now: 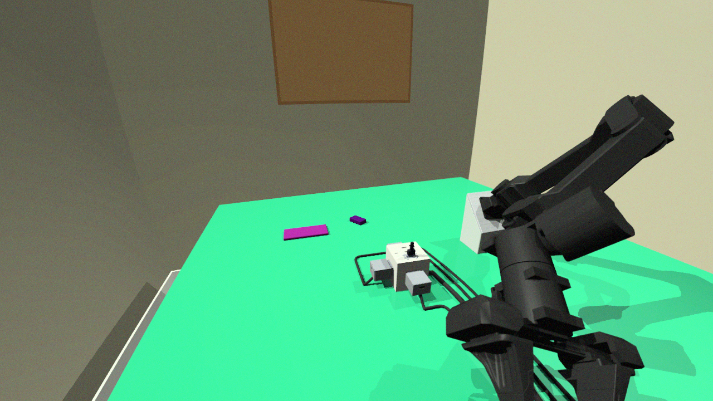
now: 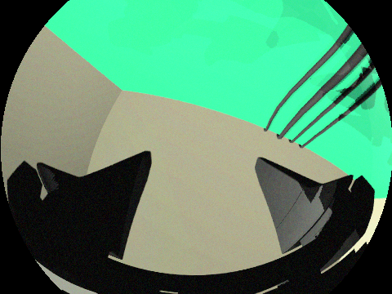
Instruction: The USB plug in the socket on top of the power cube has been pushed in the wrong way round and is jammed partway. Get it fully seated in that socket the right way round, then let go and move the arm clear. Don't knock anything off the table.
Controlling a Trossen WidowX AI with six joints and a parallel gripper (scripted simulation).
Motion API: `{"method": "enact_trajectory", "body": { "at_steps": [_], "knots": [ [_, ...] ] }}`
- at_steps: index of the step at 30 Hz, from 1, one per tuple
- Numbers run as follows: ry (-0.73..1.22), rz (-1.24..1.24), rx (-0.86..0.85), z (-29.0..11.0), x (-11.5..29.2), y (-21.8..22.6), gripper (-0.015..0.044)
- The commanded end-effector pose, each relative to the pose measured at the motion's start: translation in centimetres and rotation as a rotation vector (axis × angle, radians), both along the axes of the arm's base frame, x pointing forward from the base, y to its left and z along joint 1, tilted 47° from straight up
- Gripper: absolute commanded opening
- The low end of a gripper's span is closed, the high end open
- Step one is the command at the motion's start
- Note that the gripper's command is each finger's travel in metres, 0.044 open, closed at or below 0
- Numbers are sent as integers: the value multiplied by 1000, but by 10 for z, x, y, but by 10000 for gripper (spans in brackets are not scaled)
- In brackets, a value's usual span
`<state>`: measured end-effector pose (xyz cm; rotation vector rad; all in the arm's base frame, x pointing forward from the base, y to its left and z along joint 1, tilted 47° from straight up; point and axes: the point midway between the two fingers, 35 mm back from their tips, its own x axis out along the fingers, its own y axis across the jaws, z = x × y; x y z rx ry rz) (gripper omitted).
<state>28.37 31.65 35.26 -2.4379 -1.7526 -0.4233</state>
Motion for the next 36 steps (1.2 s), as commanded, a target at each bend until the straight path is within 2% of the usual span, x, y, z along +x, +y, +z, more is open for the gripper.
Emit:
{"method": "enact_trajectory", "body": {
  "at_steps": [1, 3, 8, 14, 21, 29, 32, 36],
  "knots": [
    [22, 2, 0, -2, 2, 0, 426],
    [199, 17, 0, -14, 14, -3, 440],
    [858, 13, 63, -60, 55, -24, 440],
    [1638, -86, 275, -115, 86, -59, 440],
    [2223, -227, 566, -155, 97, -91, 440],
    [2809, -457, 1079, -195, 95, -131, 440],
    [2997, -568, 1348, -207, 90, -147, 440],
    [3179, -740, 1787, -221, 81, -167, 440]
  ]
}}
